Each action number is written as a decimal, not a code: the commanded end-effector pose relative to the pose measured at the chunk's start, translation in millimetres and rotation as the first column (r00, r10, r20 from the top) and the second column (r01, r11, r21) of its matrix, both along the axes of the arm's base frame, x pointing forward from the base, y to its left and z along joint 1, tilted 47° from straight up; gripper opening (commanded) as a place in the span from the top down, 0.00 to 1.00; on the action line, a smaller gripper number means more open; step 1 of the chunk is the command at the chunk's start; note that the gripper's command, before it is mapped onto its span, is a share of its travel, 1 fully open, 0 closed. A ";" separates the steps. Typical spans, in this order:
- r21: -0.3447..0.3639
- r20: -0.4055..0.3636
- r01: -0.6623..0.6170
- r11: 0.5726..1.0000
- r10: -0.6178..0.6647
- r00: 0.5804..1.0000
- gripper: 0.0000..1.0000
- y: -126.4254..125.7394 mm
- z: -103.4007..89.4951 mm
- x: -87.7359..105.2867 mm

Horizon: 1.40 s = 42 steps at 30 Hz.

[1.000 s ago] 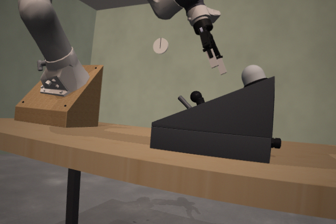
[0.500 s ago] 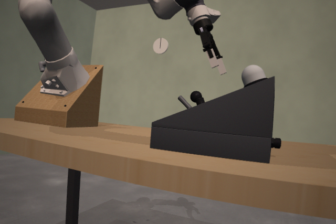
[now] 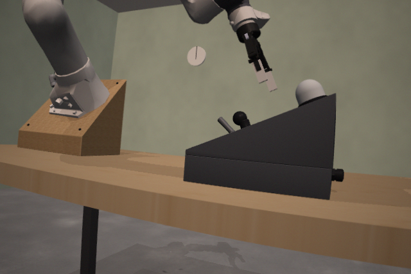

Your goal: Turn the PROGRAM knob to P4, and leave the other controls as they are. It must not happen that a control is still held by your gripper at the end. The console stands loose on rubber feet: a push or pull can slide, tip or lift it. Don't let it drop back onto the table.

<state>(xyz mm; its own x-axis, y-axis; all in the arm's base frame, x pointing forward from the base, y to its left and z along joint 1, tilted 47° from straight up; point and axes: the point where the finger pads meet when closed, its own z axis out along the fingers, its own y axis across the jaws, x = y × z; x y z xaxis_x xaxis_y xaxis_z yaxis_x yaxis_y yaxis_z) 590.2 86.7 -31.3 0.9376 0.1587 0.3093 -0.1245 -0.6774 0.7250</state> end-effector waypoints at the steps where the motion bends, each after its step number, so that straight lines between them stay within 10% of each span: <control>1: -0.002 -0.005 -0.001 1.000 0.001 1.000 0.00 -0.2 -0.3 -0.2; 27: -0.002 -0.005 -0.001 1.000 0.001 1.000 0.00 -0.2 -0.3 -0.2; 28: -0.002 -0.005 -0.001 1.000 0.001 1.000 0.56 -0.2 -0.3 -0.2; 42: -0.002 -0.005 0.000 1.000 0.000 1.000 0.56 -2.9 -7.2 -19.4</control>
<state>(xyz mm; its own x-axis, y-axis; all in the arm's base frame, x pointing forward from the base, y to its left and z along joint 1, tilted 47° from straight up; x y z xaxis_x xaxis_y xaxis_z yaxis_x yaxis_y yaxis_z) 584.0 84.3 -32.7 0.9396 0.1606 0.3022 -0.1188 -0.6751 0.7281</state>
